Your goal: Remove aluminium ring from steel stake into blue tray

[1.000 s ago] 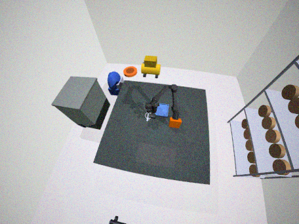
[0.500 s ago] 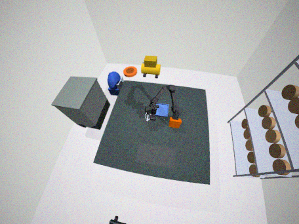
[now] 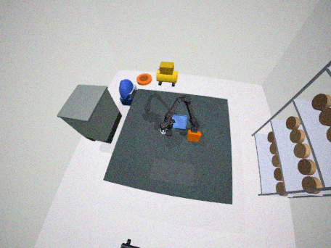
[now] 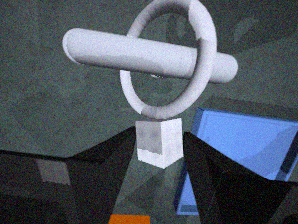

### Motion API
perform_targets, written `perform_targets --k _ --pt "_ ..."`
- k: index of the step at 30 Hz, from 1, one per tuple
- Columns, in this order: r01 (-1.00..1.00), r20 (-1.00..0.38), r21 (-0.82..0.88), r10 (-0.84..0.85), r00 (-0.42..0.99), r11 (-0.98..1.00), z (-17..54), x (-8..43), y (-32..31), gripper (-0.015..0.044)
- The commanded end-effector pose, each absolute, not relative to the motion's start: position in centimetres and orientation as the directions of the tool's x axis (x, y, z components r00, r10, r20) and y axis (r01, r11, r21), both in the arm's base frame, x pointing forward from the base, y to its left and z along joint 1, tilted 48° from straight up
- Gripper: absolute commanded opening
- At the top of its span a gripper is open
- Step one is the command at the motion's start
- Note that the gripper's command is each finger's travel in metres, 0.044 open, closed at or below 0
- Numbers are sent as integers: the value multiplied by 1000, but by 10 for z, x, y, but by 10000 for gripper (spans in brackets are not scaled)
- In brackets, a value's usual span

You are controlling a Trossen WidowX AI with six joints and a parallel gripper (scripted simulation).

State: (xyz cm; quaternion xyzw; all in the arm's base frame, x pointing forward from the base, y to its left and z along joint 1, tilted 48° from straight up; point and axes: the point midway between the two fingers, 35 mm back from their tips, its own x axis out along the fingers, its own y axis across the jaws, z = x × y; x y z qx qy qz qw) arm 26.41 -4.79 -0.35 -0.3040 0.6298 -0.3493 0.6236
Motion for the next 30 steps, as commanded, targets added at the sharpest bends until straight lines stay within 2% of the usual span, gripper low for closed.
perform_targets --k 1,21,30 --pt "51 -545 -838 -838 -37 543 -7 266 -45 0" --pt "30 -404 -915 -914 -23 403 -29 266 -31 0" --pt "31 -411 -911 -911 -23 410 -32 268 -21 0"
